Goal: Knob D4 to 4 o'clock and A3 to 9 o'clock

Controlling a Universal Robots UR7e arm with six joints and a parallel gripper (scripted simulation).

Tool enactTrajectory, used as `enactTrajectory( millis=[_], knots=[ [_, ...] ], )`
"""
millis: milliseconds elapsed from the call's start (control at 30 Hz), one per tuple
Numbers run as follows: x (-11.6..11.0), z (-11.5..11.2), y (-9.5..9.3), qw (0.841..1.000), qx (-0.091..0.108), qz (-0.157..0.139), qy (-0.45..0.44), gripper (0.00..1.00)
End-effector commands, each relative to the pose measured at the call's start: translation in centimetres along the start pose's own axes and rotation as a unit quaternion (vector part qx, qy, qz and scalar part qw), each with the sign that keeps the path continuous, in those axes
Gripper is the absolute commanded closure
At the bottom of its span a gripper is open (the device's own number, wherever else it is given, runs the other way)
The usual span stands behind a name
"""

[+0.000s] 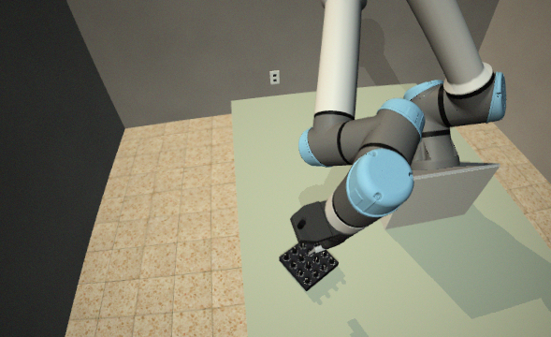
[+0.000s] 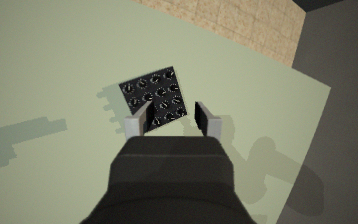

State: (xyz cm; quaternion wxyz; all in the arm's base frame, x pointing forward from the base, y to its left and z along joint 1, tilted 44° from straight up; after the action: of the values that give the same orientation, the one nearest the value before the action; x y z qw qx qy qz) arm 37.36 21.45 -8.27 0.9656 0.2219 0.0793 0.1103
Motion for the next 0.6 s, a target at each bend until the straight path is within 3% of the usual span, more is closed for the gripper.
enactTrajectory(
  millis=[0,33,300,367,567],
  knots=[
    [-0.9,0.0,-1.8,0.998,0.043,-0.008,0.036,0.00],
    [-0.9,0.0,-1.8,0.998,0.043,-0.008,0.036,0.00],
    [-2.4,-0.2,-4.1,0.991,0.103,-0.012,0.089,0.00],
    [-2.4,-0.2,-4.1,0.991,0.103,-0.012,0.089,0.00],
    [-3.3,-0.2,-5.2,0.983,0.141,-0.005,0.122,0.00]
  ],
)
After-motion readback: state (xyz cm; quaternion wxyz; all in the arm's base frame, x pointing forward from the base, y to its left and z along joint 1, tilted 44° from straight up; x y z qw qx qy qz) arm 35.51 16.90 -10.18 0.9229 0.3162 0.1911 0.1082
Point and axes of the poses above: the point where the finger pads meet when closed, its own y axis back along the fingers, its own z axis across the jaws, x = y × z, the point moved 4 cm from there along y, back along the fingers, and after that the axes turned 1 degree about -y, right-handed, at the moved point
